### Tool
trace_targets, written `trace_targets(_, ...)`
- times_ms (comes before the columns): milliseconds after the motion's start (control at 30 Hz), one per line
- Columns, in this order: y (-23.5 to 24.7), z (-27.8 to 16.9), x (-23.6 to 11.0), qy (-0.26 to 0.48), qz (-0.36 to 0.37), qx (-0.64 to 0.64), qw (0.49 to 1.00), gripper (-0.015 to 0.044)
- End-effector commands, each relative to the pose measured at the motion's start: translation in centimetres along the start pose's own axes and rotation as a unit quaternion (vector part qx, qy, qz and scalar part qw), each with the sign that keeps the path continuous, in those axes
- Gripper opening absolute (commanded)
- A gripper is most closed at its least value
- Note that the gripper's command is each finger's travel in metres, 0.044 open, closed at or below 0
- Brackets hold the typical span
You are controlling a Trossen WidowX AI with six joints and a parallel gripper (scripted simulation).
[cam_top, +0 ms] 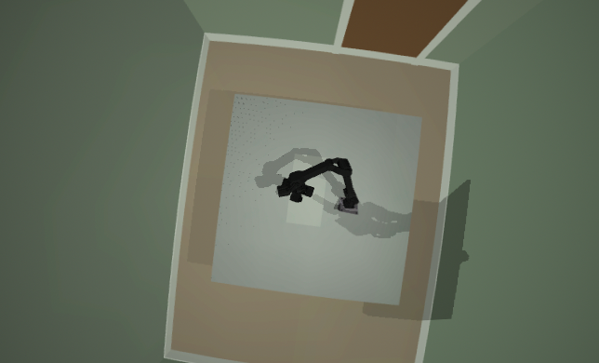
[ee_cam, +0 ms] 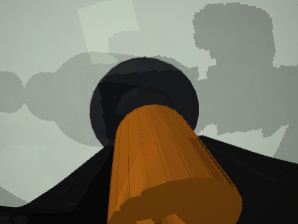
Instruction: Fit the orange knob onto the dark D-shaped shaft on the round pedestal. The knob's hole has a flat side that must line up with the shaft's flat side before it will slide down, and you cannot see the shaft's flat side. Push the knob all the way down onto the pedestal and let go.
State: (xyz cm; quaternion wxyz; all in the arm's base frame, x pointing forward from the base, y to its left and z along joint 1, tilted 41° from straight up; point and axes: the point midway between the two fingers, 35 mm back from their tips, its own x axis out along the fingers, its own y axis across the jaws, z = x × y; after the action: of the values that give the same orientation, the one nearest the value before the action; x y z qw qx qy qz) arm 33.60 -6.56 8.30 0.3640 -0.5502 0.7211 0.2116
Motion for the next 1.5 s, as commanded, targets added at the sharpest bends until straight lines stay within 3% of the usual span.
trace_targets(0, -0.26, 0.02, -0.25, -0.002, -0.003, -0.025, 1.0, 0.0)
trace_targets(767, 0.16, 0.0, -0.18, -0.002, -0.003, -0.025, 1.0, 0.0)
trace_targets(1033, 0.04, 0.04, -0.21, -0.001, -0.003, -0.129, 0.992, 0.0)
trace_targets(1467, -0.25, -0.13, -0.12, -0.001, -0.003, -0.129, 0.992, 0.0)
